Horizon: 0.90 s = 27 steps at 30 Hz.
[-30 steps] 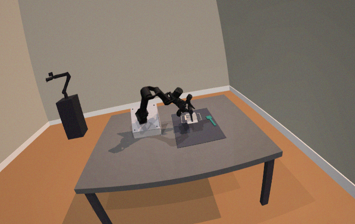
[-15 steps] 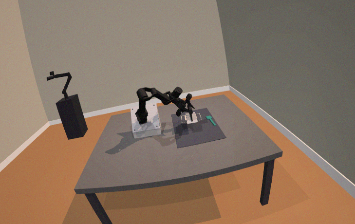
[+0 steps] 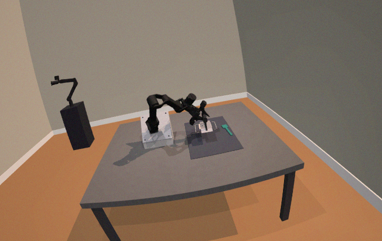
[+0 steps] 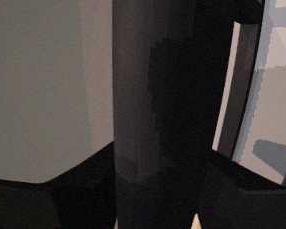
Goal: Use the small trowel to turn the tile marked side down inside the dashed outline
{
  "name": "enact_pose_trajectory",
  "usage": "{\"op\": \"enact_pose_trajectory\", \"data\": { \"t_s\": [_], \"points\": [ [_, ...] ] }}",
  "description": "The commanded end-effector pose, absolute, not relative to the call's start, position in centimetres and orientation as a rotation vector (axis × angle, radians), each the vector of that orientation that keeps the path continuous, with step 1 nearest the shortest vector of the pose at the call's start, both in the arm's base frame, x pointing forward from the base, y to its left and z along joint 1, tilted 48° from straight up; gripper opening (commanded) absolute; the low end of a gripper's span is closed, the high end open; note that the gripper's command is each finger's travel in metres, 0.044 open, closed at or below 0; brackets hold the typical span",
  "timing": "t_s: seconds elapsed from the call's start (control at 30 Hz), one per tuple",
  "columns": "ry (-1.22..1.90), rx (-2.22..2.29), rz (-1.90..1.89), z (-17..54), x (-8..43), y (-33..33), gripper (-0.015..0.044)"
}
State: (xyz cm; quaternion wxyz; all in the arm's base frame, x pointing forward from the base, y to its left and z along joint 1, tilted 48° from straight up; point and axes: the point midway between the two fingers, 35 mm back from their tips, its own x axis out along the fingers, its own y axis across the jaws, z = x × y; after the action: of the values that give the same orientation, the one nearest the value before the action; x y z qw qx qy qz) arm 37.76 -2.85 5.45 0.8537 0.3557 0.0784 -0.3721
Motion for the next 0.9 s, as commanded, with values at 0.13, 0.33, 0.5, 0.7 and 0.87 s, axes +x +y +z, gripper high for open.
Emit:
{"op": "enact_pose_trajectory", "data": {
  "t_s": [0.13,0.33,0.5,0.7,0.87],
  "points": [
    [0.172,0.747,-0.771,5.5,37.8,-2.6,0.0000],
    [0.172,0.747,-0.771,5.5,37.8,-2.6,0.0000],
    [0.167,0.748,-0.779,5.5,37.8,-2.8,0.0000],
    [0.166,0.748,-0.784,5.5,37.7,-2.9,0.0000],
    [0.179,0.747,-0.785,6.1,37.2,-4.1,0.0000]
  ]
}}
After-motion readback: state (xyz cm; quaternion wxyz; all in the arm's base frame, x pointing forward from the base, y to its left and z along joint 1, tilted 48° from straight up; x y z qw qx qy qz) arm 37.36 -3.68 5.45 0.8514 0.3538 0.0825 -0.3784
